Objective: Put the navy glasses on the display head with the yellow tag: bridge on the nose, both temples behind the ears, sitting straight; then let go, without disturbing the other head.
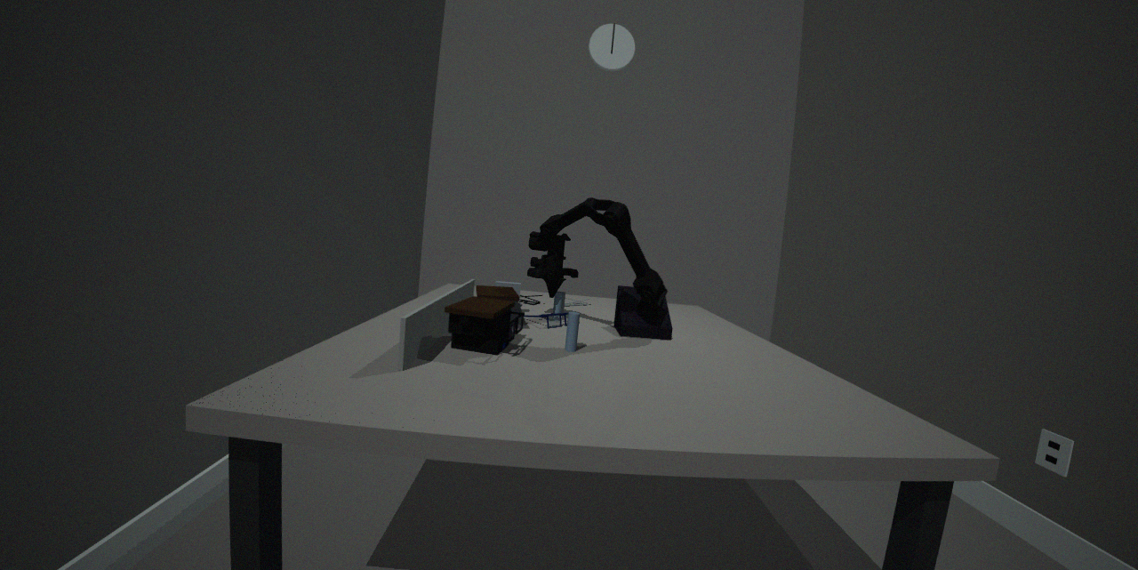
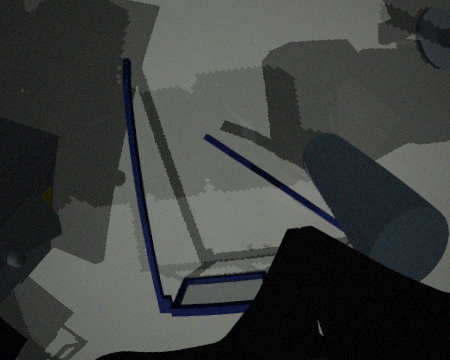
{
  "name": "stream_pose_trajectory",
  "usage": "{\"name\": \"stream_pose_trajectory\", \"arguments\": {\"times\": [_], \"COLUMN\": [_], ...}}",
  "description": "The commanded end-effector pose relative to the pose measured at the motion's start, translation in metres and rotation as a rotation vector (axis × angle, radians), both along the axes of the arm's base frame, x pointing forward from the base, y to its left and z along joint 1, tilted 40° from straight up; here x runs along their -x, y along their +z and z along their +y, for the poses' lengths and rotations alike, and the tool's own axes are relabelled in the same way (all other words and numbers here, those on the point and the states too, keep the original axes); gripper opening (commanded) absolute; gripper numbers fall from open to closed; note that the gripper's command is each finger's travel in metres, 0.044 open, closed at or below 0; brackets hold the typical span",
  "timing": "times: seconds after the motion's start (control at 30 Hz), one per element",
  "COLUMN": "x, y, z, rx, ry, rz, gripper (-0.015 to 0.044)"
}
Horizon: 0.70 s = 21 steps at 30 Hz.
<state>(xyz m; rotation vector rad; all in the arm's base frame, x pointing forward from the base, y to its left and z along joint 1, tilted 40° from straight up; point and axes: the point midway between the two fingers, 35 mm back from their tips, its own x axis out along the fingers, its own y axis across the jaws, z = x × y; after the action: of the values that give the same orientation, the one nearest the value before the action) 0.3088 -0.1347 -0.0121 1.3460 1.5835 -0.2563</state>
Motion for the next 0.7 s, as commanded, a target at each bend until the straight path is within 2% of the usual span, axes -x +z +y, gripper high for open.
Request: {"name": "stream_pose_trajectory", "arguments": {"times": [0.0,0.67], "x": [0.000,0.018], "y": [-0.002,-0.011], "z": [0.001,-0.008], "rx": [-0.003,-0.001], "ry": [-0.006,-0.006], "rz": [0.001,0.002], "gripper": [0.0000,0.0000]}}
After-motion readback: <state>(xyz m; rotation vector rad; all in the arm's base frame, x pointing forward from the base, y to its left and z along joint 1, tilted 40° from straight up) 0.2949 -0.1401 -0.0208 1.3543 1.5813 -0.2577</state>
